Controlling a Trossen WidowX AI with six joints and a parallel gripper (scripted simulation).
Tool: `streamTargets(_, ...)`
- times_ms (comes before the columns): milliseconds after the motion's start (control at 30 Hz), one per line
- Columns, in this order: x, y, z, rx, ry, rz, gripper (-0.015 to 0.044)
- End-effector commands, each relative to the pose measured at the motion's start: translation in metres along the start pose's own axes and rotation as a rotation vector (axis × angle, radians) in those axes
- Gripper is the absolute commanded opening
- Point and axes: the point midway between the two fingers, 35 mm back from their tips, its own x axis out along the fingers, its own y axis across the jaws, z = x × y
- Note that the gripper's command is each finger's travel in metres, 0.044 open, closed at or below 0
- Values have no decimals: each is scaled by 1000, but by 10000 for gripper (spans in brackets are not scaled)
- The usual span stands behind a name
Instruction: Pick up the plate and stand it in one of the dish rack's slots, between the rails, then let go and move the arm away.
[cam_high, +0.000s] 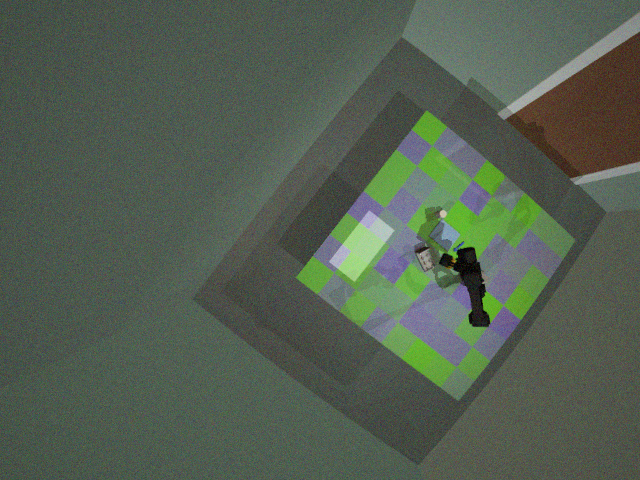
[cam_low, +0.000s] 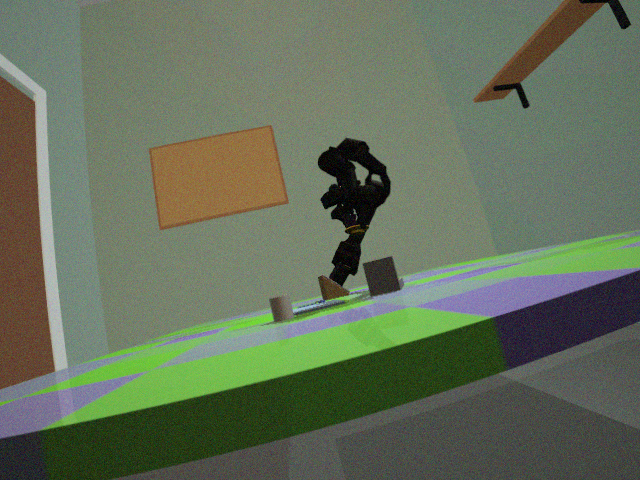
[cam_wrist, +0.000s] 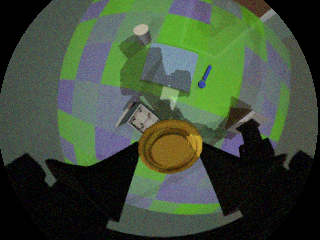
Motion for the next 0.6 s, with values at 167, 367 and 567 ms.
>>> streamTargets(167, 4, -16, -40, 310, 2, 20, 0)
streamTargets(367, 8, -29, -63, 513, 4, 32, 0)
streamTargets(567, 12, -37, -76, 630, 7, 39, 0)
